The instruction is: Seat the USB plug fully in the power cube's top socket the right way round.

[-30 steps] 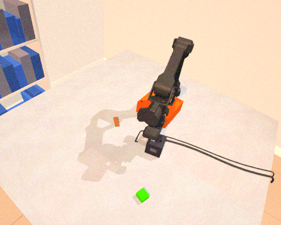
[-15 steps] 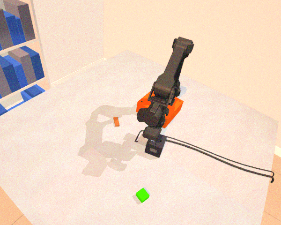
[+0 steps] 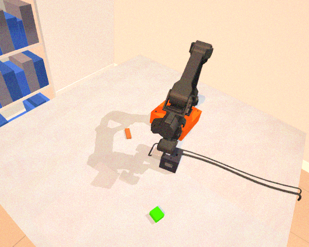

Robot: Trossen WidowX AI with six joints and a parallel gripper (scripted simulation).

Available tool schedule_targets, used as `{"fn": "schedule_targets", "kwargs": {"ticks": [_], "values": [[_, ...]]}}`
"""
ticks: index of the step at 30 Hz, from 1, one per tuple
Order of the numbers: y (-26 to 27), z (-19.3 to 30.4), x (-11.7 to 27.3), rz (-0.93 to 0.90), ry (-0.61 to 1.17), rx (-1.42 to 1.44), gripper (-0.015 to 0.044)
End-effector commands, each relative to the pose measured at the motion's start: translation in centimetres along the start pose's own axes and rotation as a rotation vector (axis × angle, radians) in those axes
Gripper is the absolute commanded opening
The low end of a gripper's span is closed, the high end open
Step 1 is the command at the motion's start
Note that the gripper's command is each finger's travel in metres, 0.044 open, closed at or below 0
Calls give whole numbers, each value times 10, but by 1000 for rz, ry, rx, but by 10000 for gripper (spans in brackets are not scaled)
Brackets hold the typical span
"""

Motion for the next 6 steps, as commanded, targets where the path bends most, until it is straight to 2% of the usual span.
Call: {"fn": "schedule_targets", "kwargs": {"ticks": [1,6], "values": [[1,0,5,-6,0,1,95],[1,1,10,-6,0,1,95]]}}
Point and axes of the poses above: the point midway between the two fingers, 35 mm back from their tips, its own x axis back along the fingers, its own y axis across the jaws, z = x × y, the point moved 8 cm from there along x, back along the fingers, and after that the axes turned 3 degrees about x, right-handed, at the moved point
